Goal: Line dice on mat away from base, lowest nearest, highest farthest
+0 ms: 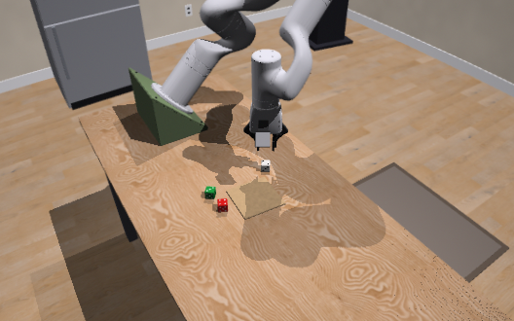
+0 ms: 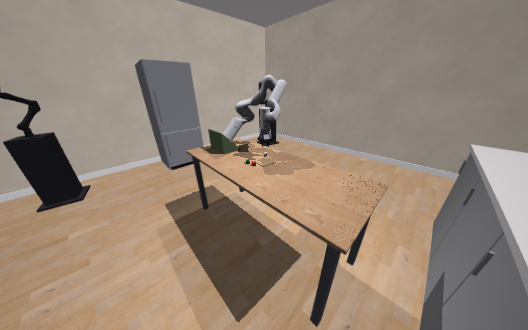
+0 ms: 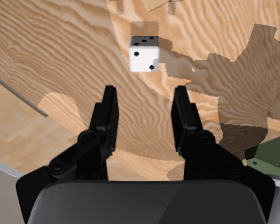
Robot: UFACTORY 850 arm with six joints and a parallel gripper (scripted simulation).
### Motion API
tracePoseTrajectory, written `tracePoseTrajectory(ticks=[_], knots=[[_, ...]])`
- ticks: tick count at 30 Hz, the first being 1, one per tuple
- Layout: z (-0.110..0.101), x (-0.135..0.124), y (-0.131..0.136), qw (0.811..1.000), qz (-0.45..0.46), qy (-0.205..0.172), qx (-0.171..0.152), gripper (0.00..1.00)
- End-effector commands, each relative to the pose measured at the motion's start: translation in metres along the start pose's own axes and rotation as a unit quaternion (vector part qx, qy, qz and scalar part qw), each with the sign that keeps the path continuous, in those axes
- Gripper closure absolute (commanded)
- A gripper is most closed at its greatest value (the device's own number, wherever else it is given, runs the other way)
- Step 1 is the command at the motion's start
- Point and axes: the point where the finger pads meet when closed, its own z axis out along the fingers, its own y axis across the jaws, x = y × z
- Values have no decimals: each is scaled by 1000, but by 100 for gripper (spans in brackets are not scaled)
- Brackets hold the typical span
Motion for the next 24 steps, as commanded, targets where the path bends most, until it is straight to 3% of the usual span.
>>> tracePoseTrajectory(ticks=[1,24], knots=[[-1,1,0,1000,0,1,0,53],[3,1,0,1000,0,1,0,53]])
